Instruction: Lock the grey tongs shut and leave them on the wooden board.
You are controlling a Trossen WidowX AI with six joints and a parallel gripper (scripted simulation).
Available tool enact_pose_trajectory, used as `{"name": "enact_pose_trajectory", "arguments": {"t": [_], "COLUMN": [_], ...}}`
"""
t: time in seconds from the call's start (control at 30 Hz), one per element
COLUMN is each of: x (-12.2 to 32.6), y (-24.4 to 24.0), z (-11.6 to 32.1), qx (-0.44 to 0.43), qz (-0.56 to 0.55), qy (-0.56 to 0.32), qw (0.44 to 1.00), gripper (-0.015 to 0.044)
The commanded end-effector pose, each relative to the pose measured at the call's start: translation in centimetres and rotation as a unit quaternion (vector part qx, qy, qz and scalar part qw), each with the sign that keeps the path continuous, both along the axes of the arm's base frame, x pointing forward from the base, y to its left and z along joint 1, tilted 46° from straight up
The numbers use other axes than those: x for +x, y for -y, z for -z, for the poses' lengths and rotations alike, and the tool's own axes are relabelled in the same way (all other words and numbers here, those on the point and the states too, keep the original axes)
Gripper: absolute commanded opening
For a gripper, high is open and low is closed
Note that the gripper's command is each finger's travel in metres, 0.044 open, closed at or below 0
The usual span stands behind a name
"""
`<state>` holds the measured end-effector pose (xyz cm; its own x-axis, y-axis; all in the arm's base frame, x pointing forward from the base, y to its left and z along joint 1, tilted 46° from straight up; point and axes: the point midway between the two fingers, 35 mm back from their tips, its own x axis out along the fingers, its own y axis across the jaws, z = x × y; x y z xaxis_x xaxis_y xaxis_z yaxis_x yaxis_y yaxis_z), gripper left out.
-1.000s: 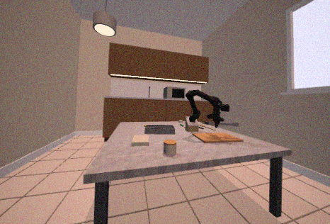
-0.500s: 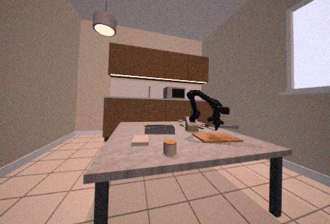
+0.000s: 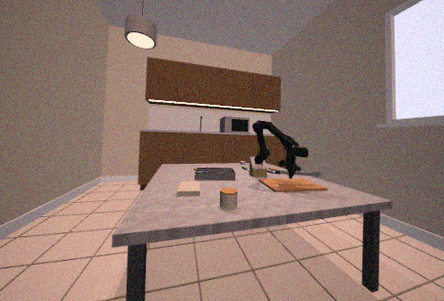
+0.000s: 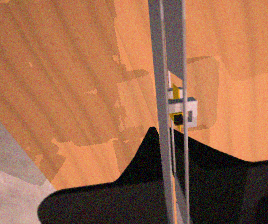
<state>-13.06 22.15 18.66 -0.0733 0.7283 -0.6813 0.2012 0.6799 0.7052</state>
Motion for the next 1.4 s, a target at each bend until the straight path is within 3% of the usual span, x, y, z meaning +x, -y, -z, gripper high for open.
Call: {"name": "enact_pose_trajectory", "arguments": {"t": [0.0,0.03,0.77,0.97,1.37], "x": [-0.1,-0.1,0.0,1.4,10.0], "y": [-0.1,-0.1,-0.1,-0.4,0.0], "z": [0.1,0.1,0.1,0.0,-1.6], "qx": [0.000,0.000,0.000,-0.011,-0.044], "qz": [-0.003,-0.003,0.000,0.002,0.001], "qy": [-0.001,-0.001,0.000,0.004,0.005], "qw": [1.000,1.000,1.000,1.000,0.999], "gripper": [-0.0150,-0.0150,0.0427,0.0440,0.0440]}}
